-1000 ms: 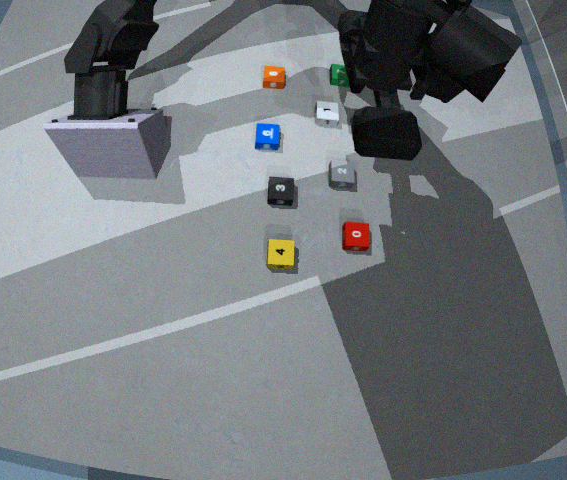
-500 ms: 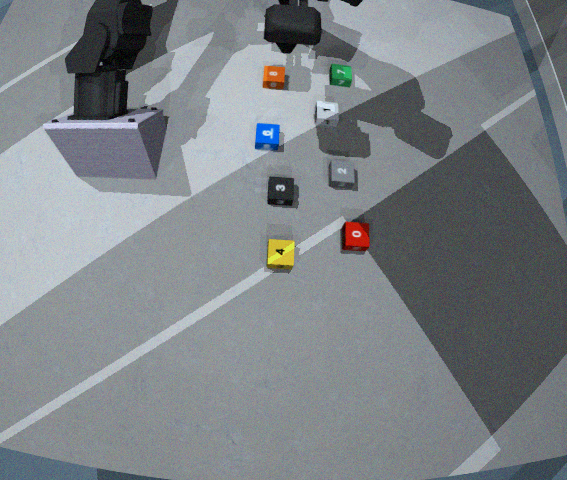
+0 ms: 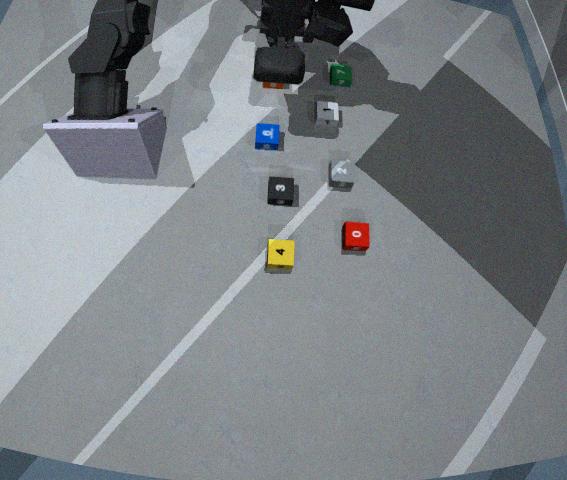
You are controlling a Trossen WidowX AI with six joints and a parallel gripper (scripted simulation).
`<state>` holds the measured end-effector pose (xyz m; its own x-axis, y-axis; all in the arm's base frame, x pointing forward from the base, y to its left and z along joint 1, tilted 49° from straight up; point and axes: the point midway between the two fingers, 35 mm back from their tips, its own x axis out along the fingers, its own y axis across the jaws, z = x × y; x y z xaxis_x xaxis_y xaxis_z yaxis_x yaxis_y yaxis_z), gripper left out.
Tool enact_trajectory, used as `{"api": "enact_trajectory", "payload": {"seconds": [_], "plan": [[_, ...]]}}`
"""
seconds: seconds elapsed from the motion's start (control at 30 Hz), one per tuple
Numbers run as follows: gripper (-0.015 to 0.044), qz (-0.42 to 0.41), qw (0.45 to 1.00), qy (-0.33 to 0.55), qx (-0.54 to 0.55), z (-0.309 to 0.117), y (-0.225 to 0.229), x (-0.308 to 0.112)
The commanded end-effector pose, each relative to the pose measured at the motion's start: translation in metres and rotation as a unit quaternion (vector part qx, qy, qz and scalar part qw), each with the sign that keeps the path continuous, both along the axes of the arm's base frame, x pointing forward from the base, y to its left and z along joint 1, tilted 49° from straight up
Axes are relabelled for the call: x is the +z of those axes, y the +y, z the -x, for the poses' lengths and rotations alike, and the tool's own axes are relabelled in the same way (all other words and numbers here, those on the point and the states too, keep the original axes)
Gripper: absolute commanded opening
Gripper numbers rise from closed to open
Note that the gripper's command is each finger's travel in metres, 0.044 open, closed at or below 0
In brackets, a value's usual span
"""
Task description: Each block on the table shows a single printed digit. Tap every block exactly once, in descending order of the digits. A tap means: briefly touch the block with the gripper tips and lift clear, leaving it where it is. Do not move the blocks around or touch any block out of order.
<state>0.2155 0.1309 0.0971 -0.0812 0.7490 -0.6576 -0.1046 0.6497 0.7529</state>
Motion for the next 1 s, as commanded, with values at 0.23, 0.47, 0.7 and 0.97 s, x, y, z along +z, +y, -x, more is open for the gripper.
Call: {"api": "enact_trajectory", "payload": {"seconds": [0.23,0.47,0.7,0.97], "plan": [[0.002,-0.003,1.0,-0.002,-0.005,0.0,0.003,-0.001],[0.002,-0.003,1.0,-0.002,-0.005,0.0,0.01,-0.007],[0.002,-0.003,1.0,-0.002,-0.005,0.001,0.018,-0.014],[0.002,-0.004,1.0,-0.002,-0.005,0.002,0.026,-0.021]]}}
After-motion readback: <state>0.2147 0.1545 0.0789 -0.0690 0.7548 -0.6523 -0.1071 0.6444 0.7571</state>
